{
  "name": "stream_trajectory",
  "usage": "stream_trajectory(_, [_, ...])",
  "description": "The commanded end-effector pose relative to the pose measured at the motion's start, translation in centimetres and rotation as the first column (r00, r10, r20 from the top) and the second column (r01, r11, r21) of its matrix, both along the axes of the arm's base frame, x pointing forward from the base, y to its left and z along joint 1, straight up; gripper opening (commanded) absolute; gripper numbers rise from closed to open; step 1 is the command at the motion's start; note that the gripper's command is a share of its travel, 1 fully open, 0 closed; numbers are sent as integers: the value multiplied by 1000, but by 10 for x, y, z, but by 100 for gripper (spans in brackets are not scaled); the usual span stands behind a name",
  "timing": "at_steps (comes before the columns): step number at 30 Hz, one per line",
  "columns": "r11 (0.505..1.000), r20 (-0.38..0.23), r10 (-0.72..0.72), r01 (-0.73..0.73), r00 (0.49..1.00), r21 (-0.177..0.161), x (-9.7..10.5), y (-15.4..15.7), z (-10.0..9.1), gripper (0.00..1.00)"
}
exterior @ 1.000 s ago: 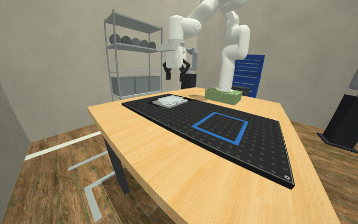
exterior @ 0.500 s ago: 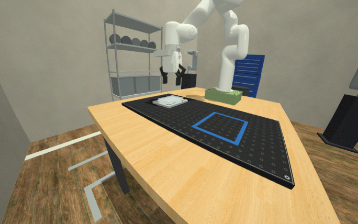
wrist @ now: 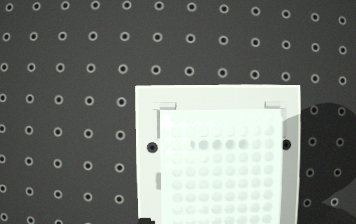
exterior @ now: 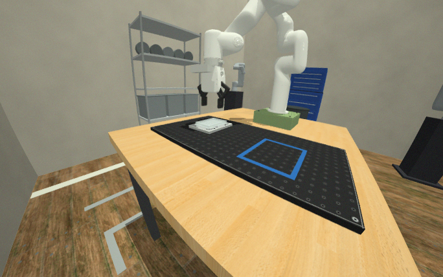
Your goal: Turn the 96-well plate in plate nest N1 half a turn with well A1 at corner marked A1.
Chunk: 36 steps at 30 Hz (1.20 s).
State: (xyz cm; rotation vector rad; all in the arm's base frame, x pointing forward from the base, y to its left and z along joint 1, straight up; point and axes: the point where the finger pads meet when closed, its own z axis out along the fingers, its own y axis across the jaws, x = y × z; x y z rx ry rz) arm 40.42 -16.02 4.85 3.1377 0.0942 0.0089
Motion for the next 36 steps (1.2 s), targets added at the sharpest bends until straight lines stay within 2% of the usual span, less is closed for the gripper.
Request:
stream_trajectory(1, [1000,5,0,0,1000,1,2,-1,-6,100])
stream_trajectory(31, [1000,5,0,0,1000,1,2,-1,-49,100])
stream_trajectory(36, [1000,5,0,0,1000,1,2,-1,-50,100])
